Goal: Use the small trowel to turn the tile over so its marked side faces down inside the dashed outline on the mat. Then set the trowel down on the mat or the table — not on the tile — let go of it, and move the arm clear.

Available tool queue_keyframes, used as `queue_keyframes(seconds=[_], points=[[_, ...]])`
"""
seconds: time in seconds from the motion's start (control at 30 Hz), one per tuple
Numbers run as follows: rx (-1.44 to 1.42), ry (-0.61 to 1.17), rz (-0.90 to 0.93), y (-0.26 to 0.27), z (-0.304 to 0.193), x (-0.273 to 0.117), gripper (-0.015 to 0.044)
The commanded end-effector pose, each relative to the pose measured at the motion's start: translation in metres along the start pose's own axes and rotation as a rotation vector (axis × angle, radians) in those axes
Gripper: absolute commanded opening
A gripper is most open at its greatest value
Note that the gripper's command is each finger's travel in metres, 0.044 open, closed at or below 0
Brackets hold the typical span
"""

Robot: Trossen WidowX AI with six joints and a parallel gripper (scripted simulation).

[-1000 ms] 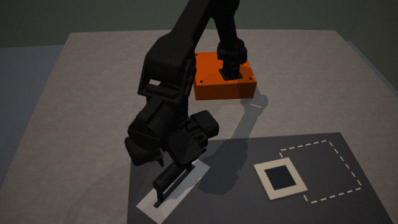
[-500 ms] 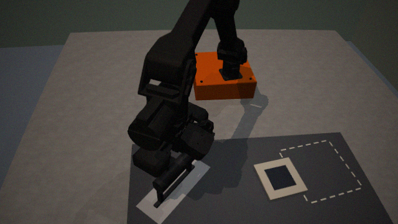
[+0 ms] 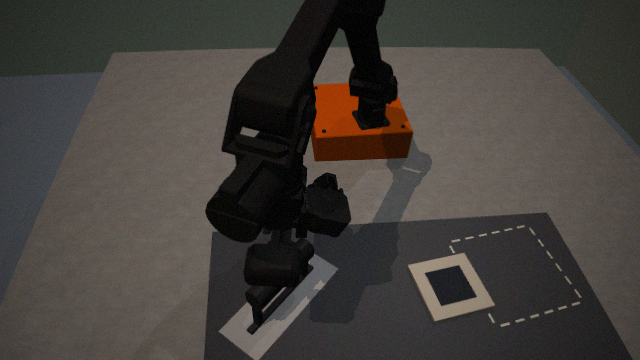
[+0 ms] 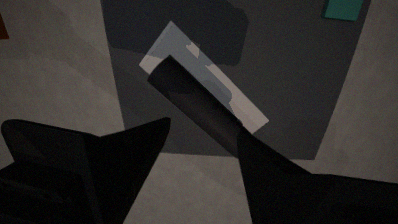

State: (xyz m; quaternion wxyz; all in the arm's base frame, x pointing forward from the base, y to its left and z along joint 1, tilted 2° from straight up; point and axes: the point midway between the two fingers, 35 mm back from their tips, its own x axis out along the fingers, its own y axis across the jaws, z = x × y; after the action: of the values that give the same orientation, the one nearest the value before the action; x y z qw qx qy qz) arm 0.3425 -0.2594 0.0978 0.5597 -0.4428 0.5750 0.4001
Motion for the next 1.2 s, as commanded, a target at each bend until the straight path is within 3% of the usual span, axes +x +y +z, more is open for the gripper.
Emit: queue_keyframes(seconds=[0.0, 0.8, 1.17], points=[[-0.12, -0.002, 0.001, 0.0004, 0.0004, -0.0001, 0.027], [-0.945, -0.002, 0.001, 0.0005, 0.0007, -0.0002, 0.027], [-0.968, -0.002, 0.001, 0.0002, 0.0006, 0.0072, 0.027]])
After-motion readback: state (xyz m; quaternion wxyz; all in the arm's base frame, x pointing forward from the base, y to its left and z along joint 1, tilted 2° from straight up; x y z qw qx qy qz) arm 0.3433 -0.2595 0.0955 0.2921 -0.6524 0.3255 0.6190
